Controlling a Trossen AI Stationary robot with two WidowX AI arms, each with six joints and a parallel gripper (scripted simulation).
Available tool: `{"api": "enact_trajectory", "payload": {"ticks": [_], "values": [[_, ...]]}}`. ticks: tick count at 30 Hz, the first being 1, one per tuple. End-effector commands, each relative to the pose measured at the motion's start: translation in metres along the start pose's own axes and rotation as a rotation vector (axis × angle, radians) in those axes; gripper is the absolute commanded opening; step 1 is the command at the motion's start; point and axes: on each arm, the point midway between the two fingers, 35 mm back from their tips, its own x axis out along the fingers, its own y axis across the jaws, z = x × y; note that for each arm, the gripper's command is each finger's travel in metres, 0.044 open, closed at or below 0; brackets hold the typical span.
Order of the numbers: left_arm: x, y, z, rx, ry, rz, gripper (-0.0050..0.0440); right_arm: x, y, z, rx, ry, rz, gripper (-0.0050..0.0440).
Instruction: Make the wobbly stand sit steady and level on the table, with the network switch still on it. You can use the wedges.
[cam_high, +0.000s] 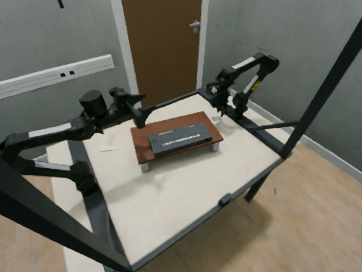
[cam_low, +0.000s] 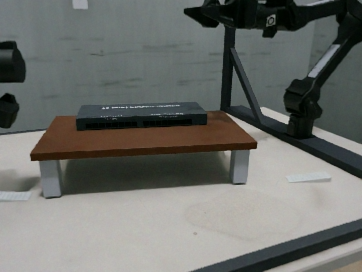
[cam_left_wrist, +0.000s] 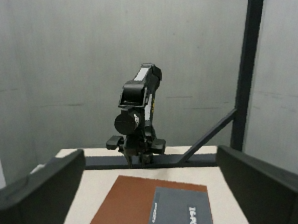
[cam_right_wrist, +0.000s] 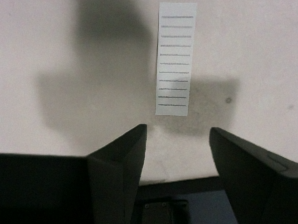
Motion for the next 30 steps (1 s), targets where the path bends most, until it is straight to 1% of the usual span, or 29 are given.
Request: {"api": "enact_trajectory", "payload": {"ticks": [1, 17, 18, 20, 22, 24, 25, 28, 30], "values": [[-0.003, 0.000, 0.019, 0.005, -0.046, 0.000, 0.0400, -0.008, 0.000, 0.006, 0.002, -0.035, 0.007, 0.0200], [-0.003, 0.000, 0.019, 0.005, -0.046, 0.000, 0.0400, -0.008, 0.000, 0.006, 0.002, -0.035, 0.007, 0.0200], [-0.003, 0.000, 0.019, 0.005, -0.046, 0.000, 0.0400, 0.005, 0.000, 0.000, -0.004, 0.011, 0.005, 0.0200], [-0.003, 0.000, 0.019, 0.005, -0.046, 0.000, 0.0400, 0.013, 0.000, 0.000, -0.012, 0.019, 0.002, 0.0200], [-0.003, 0.000, 0.019, 0.005, -0.046, 0.000, 0.0400, 0.013, 0.000, 0.000, -0.012, 0.019, 0.002, 0.0200], [-0.003, 0.000, 0.019, 0.005, -0.046, 0.000, 0.0400, 0.007, 0.000, 0.010, -0.012, -0.037, 0.001, 0.0200], [-0.003, 0.000, 0.019, 0.005, -0.046, 0.000, 0.0400, -0.002, 0.000, 0.015, -0.006, -0.071, 0.002, 0.0200], [-0.003, 0.000, 0.019, 0.005, -0.046, 0.000, 0.0400, 0.002, 0.000, 0.009, -0.002, -0.029, -0.001, 0.0200], [-0.003, 0.000, 0.019, 0.005, -0.046, 0.000, 0.0400, 0.002, 0.000, 0.009, -0.001, -0.028, -0.001, 0.0200]]}}
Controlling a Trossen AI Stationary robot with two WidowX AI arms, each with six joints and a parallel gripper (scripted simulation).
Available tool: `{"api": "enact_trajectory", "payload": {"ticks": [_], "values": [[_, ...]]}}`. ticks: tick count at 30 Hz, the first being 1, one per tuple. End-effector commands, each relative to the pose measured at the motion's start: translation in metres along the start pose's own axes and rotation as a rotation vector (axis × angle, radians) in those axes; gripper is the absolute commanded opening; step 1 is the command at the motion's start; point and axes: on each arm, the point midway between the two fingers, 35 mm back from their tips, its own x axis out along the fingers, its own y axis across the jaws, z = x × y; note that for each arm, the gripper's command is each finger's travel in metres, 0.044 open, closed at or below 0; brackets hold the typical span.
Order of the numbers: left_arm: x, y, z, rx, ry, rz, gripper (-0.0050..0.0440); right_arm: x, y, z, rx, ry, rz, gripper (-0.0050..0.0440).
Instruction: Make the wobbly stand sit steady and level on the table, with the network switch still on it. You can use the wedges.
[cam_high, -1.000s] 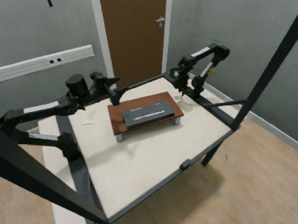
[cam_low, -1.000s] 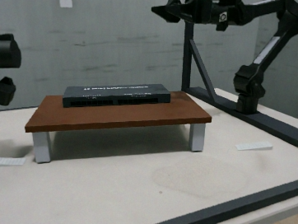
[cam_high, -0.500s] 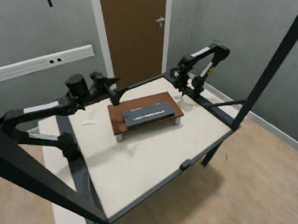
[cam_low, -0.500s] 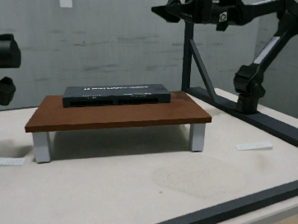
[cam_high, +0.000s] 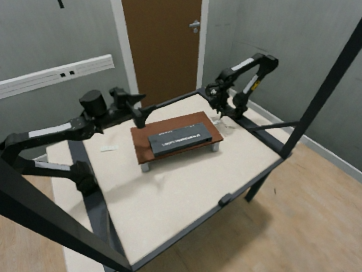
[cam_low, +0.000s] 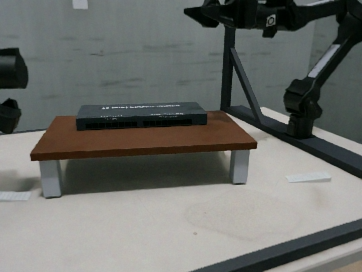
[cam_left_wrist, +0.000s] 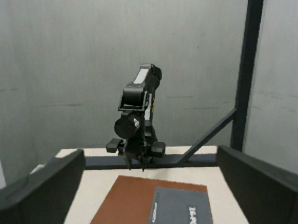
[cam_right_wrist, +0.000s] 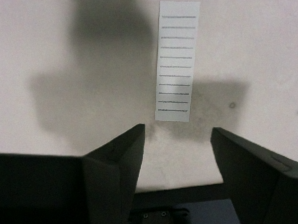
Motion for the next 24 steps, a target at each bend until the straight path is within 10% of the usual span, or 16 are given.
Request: {"api": "enact_trajectory", "payload": {"ticks": [1, 24], "values": [[-0.003, 0.000, 0.019, 0.005, -0.046, 0.000, 0.0400, -0.008, 0.000, 0.007, 0.003, -0.033, -0.001, 0.0200], [-0.003, 0.000, 0.019, 0.005, -0.046, 0.000, 0.0400, 0.016, 0.000, 0.005, 0.003, -0.017, -0.001, 0.0200]]}}
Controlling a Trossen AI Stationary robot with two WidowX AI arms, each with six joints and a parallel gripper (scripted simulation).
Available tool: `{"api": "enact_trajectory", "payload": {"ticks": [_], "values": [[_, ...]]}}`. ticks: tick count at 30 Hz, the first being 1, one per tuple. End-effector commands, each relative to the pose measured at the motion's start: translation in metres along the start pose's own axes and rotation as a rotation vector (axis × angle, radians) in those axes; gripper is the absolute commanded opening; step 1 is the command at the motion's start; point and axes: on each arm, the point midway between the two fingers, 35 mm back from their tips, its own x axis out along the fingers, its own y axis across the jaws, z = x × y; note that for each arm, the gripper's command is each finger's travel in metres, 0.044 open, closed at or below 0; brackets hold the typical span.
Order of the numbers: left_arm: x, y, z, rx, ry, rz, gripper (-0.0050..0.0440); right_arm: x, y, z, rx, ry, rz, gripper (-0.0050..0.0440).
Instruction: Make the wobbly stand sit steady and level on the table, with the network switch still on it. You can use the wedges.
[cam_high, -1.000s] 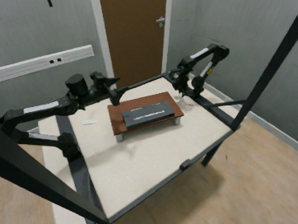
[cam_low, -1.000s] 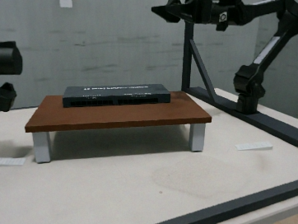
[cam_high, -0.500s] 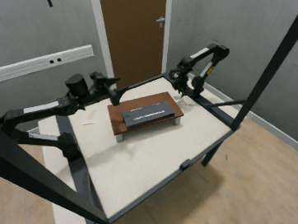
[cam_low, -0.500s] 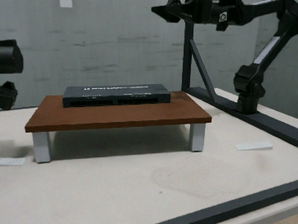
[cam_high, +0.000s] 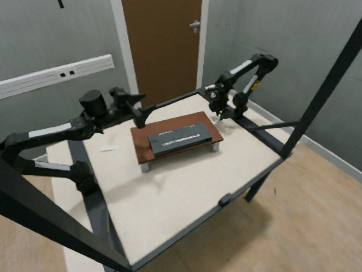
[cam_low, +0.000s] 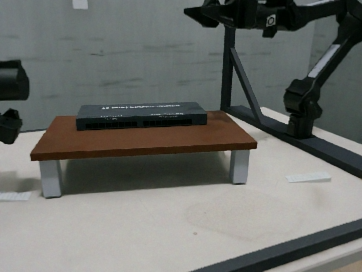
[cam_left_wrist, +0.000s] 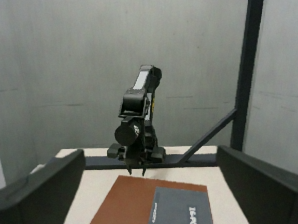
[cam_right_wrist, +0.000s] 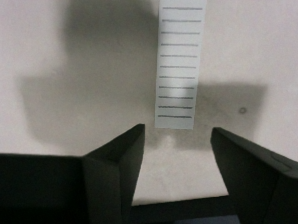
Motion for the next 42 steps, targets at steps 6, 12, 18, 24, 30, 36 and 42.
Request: {"api": "enact_trajectory", "payload": {"ticks": [6, 12, 18, 24, 30, 36, 42], "values": [[-0.003, 0.000, 0.019, 0.005, -0.046, 0.000, 0.0400, 0.011, 0.000, 0.003, 0.002, -0.016, 0.000, 0.0200], [-0.003, 0.000, 0.019, 0.005, -0.046, 0.000, 0.0400, 0.020, 0.001, 0.005, 0.001, -0.020, 0.000, 0.0200], [-0.003, 0.000, 0.019, 0.005, -0.046, 0.000, 0.0400, 0.022, 0.000, 0.007, 0.002, -0.028, 0.000, 0.0200], [-0.003, 0.000, 0.019, 0.005, -0.046, 0.000, 0.0400, 0.028, 0.001, 0.007, 0.000, -0.027, 0.001, 0.0200], [-0.003, 0.000, 0.019, 0.005, -0.046, 0.000, 0.0400, 0.024, 0.001, 0.012, -0.002, -0.044, 0.001, 0.0000], [-0.003, 0.000, 0.019, 0.005, -0.046, 0.000, 0.0400, 0.024, 0.001, 0.011, -0.002, -0.042, 0.001, 0.0000], [-0.003, 0.000, 0.019, 0.005, -0.046, 0.000, 0.0400, 0.024, 0.001, 0.011, -0.002, -0.042, 0.001, -0.0002]]}}
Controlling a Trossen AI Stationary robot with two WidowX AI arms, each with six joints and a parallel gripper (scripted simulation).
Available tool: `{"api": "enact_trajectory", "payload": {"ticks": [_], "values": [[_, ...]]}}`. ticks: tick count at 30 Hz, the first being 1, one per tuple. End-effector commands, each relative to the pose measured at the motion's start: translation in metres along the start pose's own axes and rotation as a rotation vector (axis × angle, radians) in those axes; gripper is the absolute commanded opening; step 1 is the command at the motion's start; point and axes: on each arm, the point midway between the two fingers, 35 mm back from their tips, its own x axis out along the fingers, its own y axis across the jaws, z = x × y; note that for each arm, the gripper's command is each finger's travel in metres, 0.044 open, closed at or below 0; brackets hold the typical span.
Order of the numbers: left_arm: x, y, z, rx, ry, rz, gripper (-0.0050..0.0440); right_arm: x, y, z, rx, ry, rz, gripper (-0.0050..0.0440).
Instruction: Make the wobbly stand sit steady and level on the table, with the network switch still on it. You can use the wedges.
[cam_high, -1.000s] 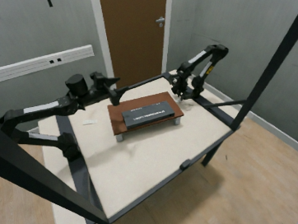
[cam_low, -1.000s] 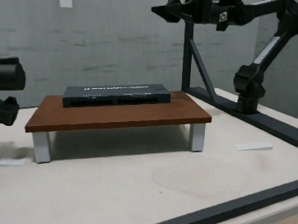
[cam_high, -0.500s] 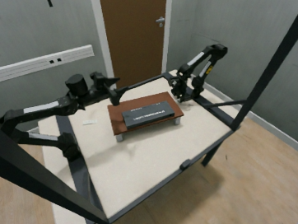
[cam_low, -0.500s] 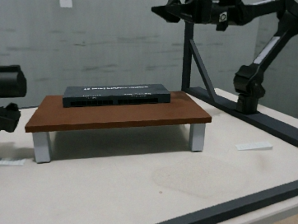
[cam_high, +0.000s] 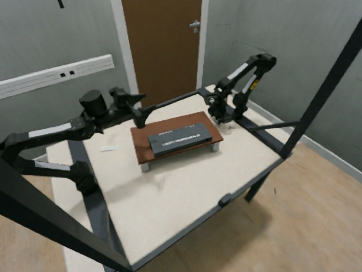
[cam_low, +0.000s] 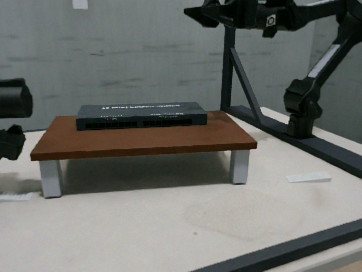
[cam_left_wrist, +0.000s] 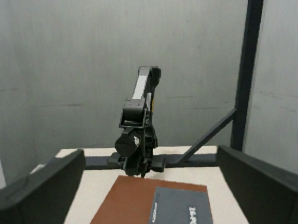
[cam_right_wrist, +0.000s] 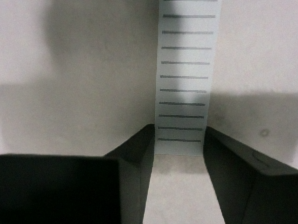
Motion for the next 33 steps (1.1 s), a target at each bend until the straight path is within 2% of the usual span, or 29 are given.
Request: {"api": "enact_trajectory", "payload": {"ticks": [1, 11, 16, 33], "values": [[-0.003, 0.000, 0.019, 0.005, -0.046, 0.000, 0.0400, -0.007, 0.001, 0.009, -0.002, -0.035, 0.001, -0.0002], [-0.003, 0.000, 0.019, 0.005, -0.046, 0.000, 0.0400, -0.022, 0.001, 0.009, 0.001, -0.042, 0.001, -0.0013], [-0.003, 0.000, 0.019, 0.005, -0.046, 0.000, 0.0400, -0.030, 0.001, 0.008, 0.002, -0.042, 0.001, -0.0050], [-0.003, 0.000, 0.019, 0.005, -0.046, 0.000, 0.0400, -0.055, 0.001, 0.007, 0.002, -0.041, 0.000, -0.0050]]}}
